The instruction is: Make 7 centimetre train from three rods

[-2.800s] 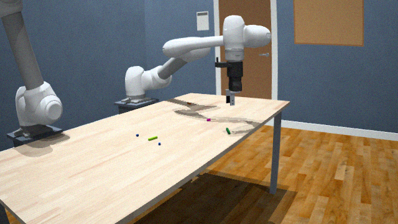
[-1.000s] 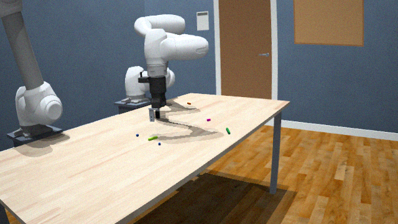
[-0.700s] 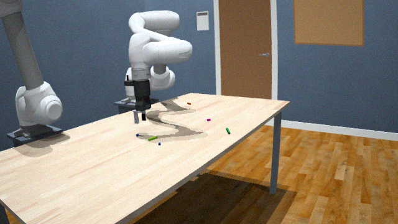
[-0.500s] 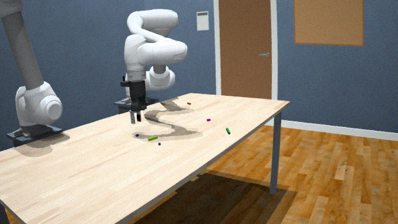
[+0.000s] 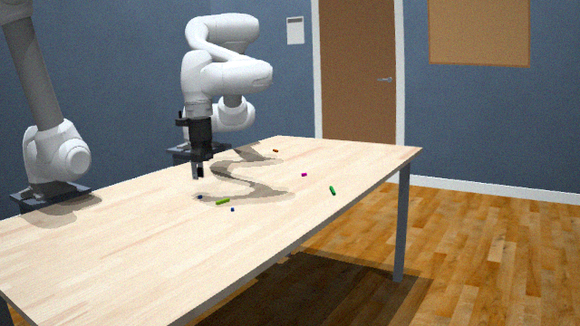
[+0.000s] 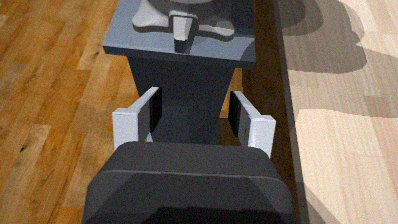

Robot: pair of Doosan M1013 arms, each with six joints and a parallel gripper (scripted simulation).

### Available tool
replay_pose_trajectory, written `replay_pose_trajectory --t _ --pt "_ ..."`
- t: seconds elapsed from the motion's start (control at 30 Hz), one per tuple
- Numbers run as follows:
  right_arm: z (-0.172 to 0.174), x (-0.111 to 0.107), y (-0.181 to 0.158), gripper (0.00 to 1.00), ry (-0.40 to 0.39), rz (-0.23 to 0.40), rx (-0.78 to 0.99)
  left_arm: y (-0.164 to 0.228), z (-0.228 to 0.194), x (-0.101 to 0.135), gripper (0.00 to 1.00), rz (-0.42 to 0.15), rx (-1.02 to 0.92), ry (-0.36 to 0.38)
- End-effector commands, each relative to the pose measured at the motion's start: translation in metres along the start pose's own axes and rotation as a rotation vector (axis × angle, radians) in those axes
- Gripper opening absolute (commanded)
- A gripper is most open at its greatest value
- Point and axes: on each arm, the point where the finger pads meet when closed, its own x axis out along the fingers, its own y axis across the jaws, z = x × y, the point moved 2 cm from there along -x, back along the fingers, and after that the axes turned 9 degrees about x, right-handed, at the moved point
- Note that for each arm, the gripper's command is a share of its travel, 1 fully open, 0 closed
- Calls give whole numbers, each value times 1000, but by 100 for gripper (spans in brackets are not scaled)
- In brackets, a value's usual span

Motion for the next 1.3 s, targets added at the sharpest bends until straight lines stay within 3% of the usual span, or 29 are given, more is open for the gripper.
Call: replay_pose_trajectory --t 0.0,0.63,1.27 --pt "0 0 0 100 -1 0 0 0 0 -1 54 -1 0 -2" --pt "0 0 0 100 -1 0 0 0 0 9 54 -1 0 -2" --pt "0 0 0 100 -1 0 0 0 1 36 54 -1 0 -2"
